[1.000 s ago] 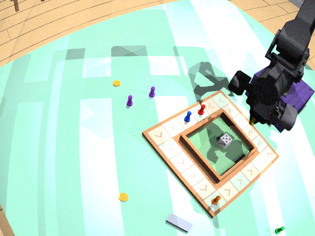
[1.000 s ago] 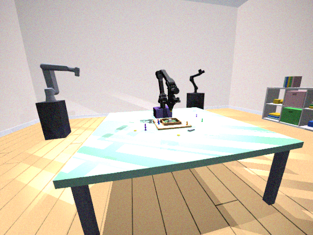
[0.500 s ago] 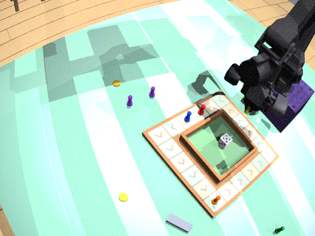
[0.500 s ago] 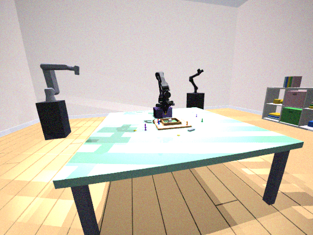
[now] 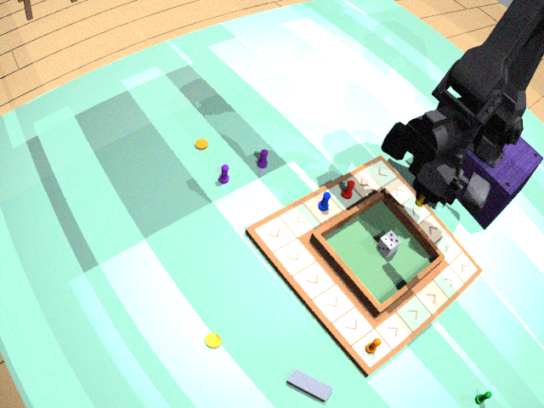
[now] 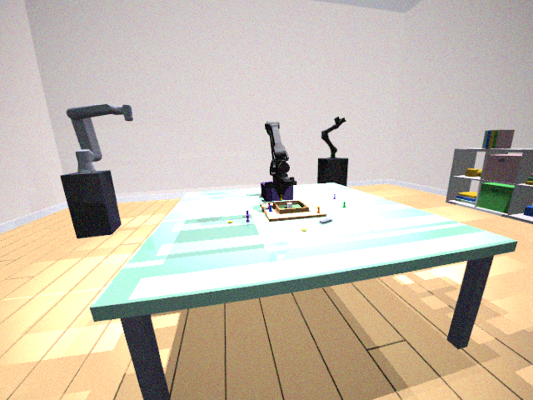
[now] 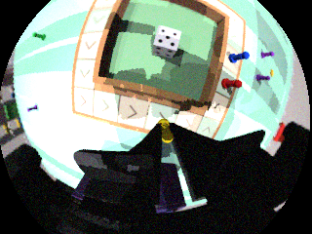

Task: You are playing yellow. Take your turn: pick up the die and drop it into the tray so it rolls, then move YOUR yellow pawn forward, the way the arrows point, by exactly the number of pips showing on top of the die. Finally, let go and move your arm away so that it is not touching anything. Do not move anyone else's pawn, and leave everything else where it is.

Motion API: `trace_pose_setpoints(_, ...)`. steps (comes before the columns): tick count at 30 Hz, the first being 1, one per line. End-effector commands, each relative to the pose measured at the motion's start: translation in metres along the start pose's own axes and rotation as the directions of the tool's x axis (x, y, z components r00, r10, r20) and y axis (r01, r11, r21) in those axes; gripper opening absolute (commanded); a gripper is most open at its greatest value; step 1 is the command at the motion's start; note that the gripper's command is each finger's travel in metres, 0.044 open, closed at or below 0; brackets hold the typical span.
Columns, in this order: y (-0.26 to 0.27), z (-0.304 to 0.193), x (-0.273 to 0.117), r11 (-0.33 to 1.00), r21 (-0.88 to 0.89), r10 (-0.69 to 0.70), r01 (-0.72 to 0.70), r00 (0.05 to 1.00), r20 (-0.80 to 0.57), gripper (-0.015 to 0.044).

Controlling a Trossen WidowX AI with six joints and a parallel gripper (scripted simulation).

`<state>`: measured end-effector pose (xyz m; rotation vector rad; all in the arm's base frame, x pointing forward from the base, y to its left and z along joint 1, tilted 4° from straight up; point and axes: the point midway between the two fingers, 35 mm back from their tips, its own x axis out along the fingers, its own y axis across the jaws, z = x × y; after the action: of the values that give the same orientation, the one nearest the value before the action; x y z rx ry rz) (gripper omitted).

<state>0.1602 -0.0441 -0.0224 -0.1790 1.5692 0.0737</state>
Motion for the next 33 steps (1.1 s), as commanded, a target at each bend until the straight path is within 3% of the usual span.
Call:
trace_pose_setpoints(1, 0.001, -0.004, 0.008, 1.0, -0.005, -0.002, 0.002, 1.0, -0.009, 0.0)
trace_pose_setpoints(16, 0.001, -0.004, 0.025, 1.0, -0.005, -0.002, 0.002, 1.0, -0.009, 0.0)
trace_pose_setpoints(26, 0.0, 0.0, 0.018, 1.0, 0.0, -0.001, 0.001, 1.0, 0.001, 0.0262)
trace_pose_setpoints(30, 0.0, 0.002, -0.022, 1.0, -0.004, -0.002, 0.002, 1.0, -0.006, 0.0368)
trace_pose_setpoints(33, 0.0, 0.001, -0.031, 1.0, -0.005, -0.002, 0.002, 1.0, -0.008, 0.044)
